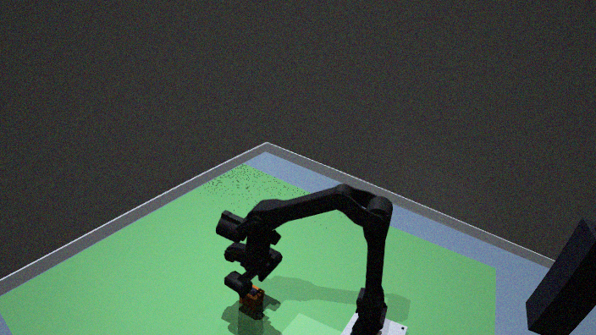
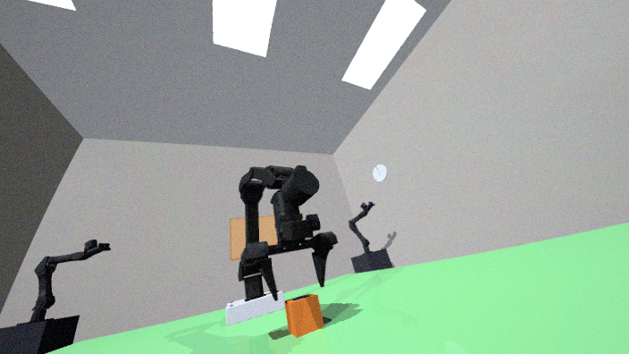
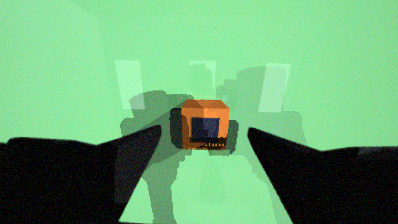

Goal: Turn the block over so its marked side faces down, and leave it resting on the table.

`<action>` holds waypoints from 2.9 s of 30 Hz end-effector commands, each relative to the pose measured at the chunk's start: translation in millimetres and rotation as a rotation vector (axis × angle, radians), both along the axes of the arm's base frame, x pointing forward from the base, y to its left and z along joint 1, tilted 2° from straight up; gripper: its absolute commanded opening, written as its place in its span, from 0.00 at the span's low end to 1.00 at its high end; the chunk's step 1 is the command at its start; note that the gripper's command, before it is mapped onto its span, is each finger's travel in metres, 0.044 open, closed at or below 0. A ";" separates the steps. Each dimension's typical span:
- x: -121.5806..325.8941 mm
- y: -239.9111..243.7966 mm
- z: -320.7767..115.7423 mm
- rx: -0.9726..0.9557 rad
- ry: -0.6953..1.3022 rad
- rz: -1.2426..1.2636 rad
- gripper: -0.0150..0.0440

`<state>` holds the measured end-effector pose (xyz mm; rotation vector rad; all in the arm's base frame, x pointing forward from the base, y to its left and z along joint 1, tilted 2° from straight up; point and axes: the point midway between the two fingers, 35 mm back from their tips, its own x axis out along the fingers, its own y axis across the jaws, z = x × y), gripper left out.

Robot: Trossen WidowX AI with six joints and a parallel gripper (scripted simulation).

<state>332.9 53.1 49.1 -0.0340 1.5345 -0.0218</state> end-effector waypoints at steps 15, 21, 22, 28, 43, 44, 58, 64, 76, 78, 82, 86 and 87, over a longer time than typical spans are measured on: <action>-2.7 -0.7 -28.9 0.002 0.018 0.002 0.96; -2.7 -0.7 -28.9 0.002 0.018 0.002 0.69; -2.7 -0.7 -28.9 0.002 0.018 0.002 0.64; -2.7 -0.7 -28.9 0.002 0.018 0.002 0.58; -2.6 -0.5 -24.0 0.002 0.018 0.002 0.34; -2.5 -0.3 -17.8 0.002 0.018 0.002 0.30; -2.4 0.6 -1.1 0.001 -0.039 0.006 0.25; -1.6 0.9 -4.1 0.000 -0.136 0.013 0.25; -3.0 1.0 -6.7 0.001 -0.331 0.020 0.25; -3.6 0.9 -6.7 0.002 -0.363 0.020 0.25; -5.3 0.7 -6.4 0.003 -0.428 0.021 0.25; -7.4 0.3 -5.7 0.006 -0.490 0.020 0.25; -7.7 0.3 -5.6 0.006 -0.498 0.020 0.25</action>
